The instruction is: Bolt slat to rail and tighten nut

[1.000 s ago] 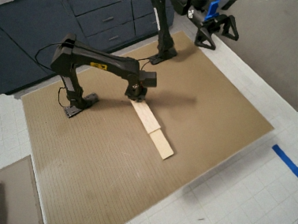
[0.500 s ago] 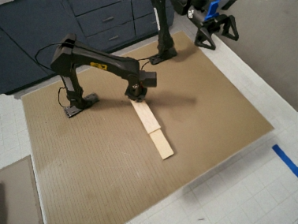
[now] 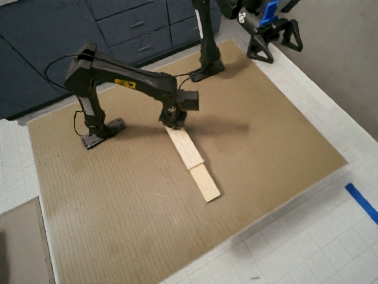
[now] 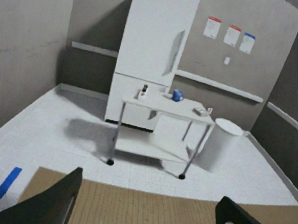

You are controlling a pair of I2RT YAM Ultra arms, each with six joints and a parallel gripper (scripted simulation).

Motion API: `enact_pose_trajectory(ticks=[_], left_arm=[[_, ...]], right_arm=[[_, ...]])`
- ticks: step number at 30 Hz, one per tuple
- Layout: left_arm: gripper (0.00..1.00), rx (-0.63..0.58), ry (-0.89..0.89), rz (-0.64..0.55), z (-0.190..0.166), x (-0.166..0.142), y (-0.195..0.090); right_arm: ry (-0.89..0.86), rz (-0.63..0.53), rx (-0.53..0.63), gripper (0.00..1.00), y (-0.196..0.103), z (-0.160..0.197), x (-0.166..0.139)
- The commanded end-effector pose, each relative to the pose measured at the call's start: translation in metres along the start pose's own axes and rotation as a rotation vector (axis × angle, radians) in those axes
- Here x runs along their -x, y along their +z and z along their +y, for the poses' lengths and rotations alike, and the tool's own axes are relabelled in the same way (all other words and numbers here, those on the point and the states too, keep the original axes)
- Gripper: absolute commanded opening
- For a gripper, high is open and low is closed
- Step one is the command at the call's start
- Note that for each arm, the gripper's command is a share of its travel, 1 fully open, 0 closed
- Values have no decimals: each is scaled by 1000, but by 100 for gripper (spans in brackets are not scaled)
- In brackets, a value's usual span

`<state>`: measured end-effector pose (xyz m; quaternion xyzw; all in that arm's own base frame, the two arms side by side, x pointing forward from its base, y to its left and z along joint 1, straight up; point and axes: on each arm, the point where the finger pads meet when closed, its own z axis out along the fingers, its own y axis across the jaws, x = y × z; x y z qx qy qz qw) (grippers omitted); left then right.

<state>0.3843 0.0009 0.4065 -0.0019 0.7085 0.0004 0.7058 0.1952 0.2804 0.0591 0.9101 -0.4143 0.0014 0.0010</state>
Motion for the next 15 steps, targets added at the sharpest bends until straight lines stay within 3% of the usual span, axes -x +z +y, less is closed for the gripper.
enact_pose_trajectory(ticks=[1, 15], left_arm=[[100, 0, 0, -12, 0, 5, -1], [100, 0, 0, -12, 0, 5, -1]], right_arm=[[-1, -15, -10, 34, 0, -2, 0], [-1, -15, -10, 34, 4, -2, 1]])
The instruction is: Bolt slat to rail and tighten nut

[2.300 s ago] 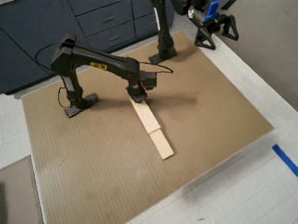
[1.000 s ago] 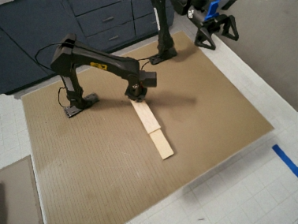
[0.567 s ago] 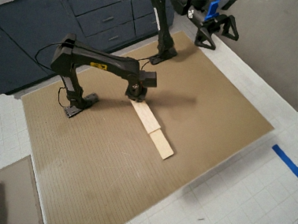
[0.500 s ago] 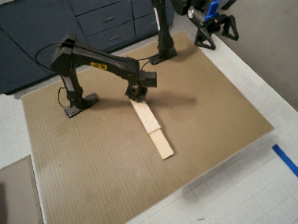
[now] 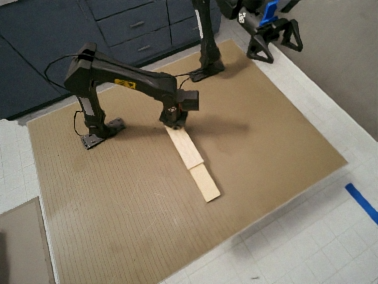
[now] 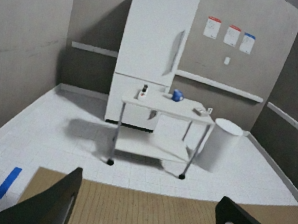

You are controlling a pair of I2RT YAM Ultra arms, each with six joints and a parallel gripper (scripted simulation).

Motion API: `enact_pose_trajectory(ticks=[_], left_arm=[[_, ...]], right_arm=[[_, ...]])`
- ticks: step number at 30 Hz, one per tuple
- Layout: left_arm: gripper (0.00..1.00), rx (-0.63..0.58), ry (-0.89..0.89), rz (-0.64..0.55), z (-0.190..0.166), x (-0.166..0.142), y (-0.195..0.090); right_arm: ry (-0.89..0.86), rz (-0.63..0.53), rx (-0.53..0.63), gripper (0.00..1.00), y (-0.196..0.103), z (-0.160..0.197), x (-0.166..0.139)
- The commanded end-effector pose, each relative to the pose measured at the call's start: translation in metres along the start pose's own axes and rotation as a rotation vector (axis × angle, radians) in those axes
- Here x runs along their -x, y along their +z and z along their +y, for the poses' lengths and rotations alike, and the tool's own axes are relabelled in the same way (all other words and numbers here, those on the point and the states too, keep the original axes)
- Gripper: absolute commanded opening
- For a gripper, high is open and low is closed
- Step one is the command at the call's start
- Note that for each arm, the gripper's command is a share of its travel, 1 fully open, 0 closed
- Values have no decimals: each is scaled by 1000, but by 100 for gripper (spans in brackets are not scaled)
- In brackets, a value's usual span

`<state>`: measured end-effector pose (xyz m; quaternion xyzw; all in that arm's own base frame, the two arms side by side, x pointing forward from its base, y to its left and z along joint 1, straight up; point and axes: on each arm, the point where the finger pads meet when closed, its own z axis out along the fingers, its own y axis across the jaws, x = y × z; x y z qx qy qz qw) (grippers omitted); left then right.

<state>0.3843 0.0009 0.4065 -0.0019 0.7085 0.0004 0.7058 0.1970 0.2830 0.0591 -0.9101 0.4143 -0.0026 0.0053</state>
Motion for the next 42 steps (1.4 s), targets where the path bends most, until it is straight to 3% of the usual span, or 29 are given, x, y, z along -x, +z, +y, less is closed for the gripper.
enact_pose_trajectory(ticks=[1, 19, 34, 42], left_arm=[[100, 0, 0, -12, 0, 5, -1], [100, 0, 0, -12, 0, 5, -1], [100, 0, 0, -12, 0, 5, -1], [100, 0, 0, -12, 0, 5, -1]], right_arm=[[-1, -11, 3, 34, 4, 1, 0], [0, -10, -2, 33, 5, 0, 0], [0, -5, -18, 11, -1, -3, 1], [0, -5, -18, 11, -1, -3, 1]])
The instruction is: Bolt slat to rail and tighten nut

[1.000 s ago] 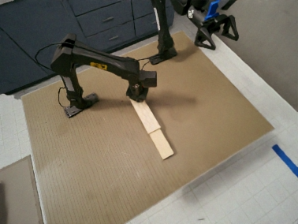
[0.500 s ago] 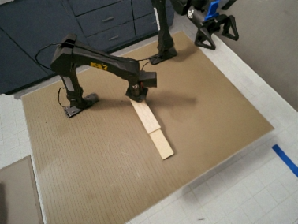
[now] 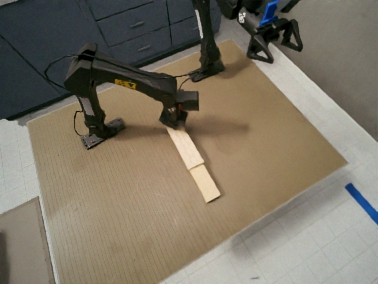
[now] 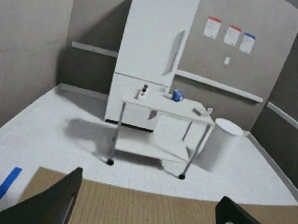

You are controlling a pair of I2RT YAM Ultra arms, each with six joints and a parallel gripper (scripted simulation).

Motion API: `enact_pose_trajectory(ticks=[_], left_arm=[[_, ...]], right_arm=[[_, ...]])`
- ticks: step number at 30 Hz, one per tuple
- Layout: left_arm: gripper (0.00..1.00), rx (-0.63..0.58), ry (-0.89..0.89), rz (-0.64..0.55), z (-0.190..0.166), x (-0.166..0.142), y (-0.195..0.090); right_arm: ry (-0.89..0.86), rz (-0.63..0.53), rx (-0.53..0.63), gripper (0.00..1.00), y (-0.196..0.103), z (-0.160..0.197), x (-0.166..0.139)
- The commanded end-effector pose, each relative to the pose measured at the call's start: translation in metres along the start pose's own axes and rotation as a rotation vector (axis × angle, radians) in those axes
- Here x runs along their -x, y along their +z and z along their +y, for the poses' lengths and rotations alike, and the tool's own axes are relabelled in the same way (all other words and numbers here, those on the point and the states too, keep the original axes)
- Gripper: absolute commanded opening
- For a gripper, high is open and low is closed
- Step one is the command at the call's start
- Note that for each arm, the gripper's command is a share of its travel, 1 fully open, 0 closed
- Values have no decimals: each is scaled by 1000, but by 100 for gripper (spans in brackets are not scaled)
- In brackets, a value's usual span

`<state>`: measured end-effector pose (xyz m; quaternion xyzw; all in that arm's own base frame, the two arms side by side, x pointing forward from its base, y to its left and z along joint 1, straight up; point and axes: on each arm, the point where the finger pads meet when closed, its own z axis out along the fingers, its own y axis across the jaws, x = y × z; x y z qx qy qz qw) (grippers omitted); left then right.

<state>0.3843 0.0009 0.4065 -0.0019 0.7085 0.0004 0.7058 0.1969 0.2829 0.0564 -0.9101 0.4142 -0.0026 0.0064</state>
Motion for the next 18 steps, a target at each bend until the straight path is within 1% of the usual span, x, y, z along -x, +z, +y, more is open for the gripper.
enact_pose_trajectory(ticks=[1, 18], left_arm=[[100, 0, 0, -12, 0, 5, -1], [100, 0, 0, -12, 0, 5, -1]], right_arm=[[0, -4, -16, 11, -4, -3, 1], [14, -4, -15, 11, -4, -3, 1]])
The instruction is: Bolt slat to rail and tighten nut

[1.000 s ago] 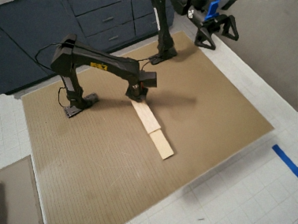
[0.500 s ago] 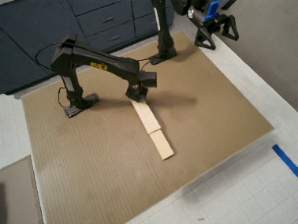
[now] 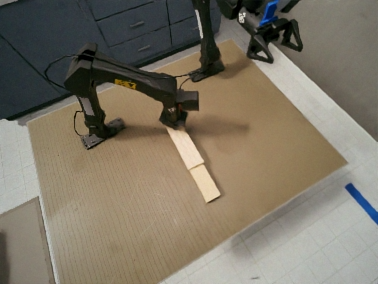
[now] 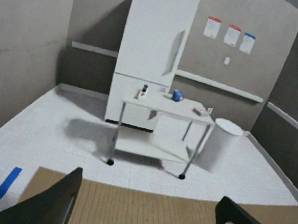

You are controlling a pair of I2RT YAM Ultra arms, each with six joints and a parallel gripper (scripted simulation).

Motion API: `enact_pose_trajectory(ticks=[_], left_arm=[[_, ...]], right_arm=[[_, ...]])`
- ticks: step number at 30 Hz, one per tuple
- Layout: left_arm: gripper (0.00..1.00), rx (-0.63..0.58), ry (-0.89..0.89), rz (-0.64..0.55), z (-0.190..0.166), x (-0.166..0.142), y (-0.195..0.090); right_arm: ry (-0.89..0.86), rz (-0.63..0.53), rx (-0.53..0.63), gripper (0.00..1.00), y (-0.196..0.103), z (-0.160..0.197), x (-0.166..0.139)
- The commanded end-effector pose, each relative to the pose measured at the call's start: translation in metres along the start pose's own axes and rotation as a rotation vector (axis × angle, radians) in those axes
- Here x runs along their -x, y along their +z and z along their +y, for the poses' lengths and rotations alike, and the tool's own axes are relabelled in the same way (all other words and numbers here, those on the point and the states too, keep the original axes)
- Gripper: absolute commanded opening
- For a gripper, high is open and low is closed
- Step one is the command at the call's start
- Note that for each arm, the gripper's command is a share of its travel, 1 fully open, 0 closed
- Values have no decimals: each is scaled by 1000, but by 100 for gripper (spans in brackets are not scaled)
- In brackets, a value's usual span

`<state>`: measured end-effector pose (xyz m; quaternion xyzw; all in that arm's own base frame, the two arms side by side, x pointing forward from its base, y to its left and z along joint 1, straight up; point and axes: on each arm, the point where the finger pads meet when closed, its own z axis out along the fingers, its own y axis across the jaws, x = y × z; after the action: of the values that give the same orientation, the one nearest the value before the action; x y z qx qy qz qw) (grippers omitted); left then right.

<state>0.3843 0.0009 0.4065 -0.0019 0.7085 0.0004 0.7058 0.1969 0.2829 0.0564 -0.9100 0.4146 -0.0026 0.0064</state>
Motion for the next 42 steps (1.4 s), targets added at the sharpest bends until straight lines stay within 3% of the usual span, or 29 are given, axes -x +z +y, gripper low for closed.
enact_pose_trajectory(ticks=[1, 8, 10, 25, 27, 42], left_arm=[[100, 0, 0, -12, 0, 5, -1], [100, 0, 0, -12, 0, 5, -1], [100, 0, 0, -12, 0, 5, -1], [100, 0, 0, -12, 0, 5, -1], [100, 0, 0, -12, 0, 5, -1], [100, 0, 0, -12, 0, 5, -1]], right_arm=[[33, -4, -15, 11, -4, -3, 1], [303, -8, -17, 11, -4, -5, 1], [303, -8, -17, 11, -4, -5, 1], [897, -2, 2, 11, -3, -3, 1], [897, -2, 2, 11, -3, -3, 1], [1492, 0, 6, 11, -3, -3, 1]])
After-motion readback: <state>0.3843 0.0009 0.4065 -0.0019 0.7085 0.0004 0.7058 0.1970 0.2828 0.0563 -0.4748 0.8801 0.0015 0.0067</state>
